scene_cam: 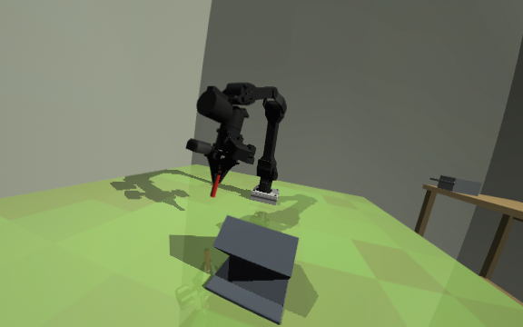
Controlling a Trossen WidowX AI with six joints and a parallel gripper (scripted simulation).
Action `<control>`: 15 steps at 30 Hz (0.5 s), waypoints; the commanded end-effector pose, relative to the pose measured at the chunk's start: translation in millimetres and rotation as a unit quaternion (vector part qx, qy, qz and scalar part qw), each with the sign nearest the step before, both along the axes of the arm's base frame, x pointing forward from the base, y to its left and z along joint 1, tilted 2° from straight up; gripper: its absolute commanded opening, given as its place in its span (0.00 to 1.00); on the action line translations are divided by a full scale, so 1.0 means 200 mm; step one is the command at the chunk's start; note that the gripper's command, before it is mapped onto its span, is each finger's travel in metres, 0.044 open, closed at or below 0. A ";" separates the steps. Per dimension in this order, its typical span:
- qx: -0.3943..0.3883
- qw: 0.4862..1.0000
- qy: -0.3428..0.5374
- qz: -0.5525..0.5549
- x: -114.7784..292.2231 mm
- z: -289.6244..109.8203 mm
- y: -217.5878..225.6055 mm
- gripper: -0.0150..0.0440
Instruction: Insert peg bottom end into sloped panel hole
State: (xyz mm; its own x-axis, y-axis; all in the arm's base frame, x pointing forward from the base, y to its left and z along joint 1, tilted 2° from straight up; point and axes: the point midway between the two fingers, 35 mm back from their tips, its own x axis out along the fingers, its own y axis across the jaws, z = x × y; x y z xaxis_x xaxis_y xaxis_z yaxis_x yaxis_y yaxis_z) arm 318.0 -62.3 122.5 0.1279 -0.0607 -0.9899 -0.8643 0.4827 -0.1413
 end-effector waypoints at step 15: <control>-0.029 0.997 -0.032 0.069 0.02 0.02 0.11 0.25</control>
